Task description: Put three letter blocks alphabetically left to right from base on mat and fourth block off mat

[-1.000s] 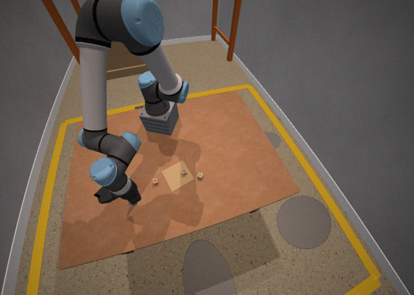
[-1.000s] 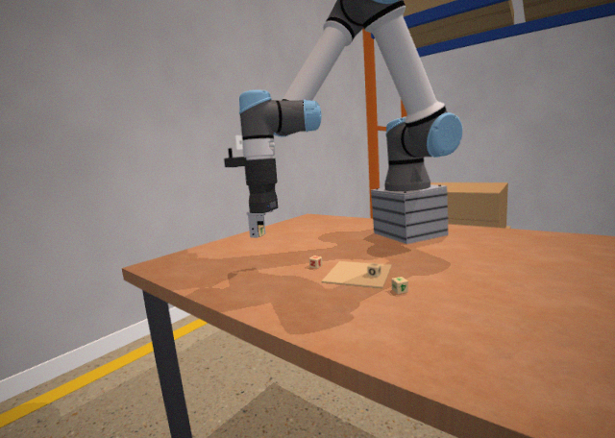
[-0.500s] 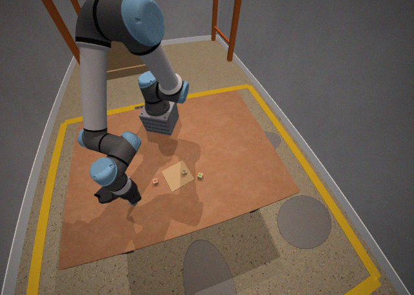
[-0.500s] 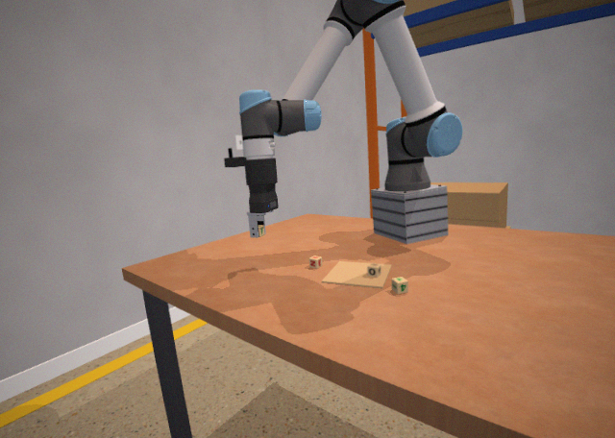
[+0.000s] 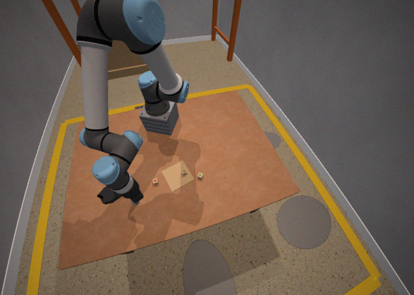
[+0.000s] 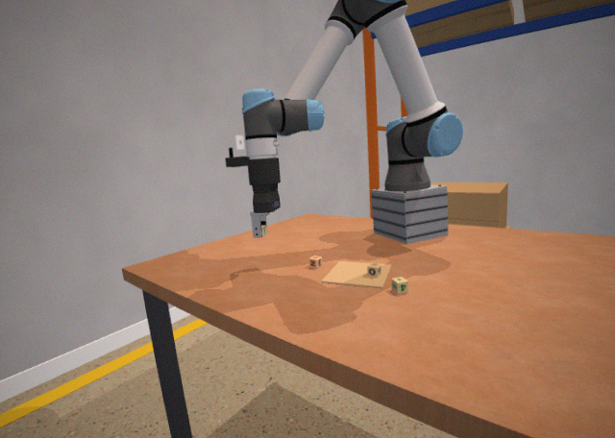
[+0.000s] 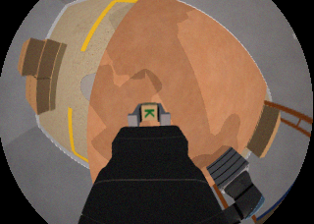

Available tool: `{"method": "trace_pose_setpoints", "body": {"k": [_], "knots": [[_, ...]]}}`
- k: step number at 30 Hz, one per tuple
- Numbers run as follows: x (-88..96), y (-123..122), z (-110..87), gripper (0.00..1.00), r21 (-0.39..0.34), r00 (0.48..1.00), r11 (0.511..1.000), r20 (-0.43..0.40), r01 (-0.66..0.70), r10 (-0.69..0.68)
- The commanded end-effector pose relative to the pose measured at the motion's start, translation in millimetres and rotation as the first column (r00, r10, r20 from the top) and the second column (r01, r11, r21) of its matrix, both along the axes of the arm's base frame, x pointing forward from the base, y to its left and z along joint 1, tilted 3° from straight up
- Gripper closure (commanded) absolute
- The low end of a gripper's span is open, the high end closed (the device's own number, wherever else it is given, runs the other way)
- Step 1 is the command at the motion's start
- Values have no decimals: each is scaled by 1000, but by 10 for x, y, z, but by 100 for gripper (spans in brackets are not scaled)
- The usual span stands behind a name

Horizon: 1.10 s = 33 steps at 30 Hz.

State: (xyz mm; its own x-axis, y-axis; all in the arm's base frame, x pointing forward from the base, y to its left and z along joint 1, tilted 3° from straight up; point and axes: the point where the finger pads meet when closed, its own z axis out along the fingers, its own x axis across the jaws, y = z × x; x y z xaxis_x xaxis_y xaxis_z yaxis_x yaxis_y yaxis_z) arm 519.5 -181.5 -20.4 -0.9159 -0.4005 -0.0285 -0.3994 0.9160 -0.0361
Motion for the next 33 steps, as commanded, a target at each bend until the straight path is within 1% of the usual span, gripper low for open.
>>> {"method": "trace_pose_setpoints", "body": {"k": [1,7,12,14,15,22,26,29,31,33], "knots": [[2,47,7,51,-3,998,998,0,-64,64],[-7,165,9,51,-9,977,977,-4,-211,211],[-23,295,11,51,-14,931,931,-10,-364,364],[-23,295,11,51,-14,931,931,-10,-364,364],[-27,324,11,51,-15,918,918,-11,-397,397],[-67,536,12,51,-22,790,790,-21,-613,613],[-98,654,11,51,-24,698,698,-27,-716,715],[-124,743,11,51,-25,620,620,-32,-784,784],[-124,743,11,51,-25,620,620,-32,-784,784],[-152,823,10,51,-25,544,544,-37,-839,838]]}}
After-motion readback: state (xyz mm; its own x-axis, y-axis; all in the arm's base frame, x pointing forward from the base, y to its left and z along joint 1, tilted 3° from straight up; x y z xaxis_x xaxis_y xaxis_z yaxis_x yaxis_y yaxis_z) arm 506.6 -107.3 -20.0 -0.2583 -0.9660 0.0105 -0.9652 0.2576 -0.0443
